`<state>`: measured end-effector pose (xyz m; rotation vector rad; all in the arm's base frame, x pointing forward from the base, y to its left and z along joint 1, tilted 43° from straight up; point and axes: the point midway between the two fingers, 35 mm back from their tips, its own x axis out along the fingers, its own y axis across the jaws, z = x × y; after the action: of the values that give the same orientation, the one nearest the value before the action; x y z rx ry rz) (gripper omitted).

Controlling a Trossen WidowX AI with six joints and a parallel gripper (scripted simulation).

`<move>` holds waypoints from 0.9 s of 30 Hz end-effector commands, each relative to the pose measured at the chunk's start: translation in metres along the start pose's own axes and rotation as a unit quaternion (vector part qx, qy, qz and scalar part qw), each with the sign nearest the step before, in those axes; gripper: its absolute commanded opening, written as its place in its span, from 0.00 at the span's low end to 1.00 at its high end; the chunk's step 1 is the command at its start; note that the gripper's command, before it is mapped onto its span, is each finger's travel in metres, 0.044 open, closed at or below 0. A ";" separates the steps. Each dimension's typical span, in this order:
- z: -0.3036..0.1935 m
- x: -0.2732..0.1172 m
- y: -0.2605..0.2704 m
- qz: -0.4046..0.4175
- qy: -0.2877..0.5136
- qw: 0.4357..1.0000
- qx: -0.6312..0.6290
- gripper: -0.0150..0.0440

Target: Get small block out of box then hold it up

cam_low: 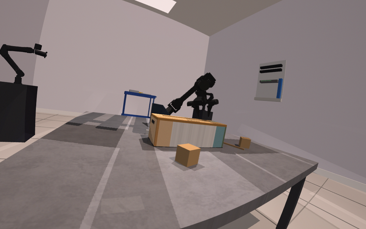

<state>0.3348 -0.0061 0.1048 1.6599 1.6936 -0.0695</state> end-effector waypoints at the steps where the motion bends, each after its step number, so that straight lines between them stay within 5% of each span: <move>1: -0.012 0.000 -0.004 -0.025 -0.042 0.920 -0.388 0.74; 9: -0.021 -0.002 -0.005 -0.067 -0.070 0.719 -0.689 0.74; 27: -0.036 -0.002 -0.005 -0.147 -0.061 0.237 -0.958 0.74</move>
<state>0.3246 0.0039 0.1213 0.2074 1.0204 0.8820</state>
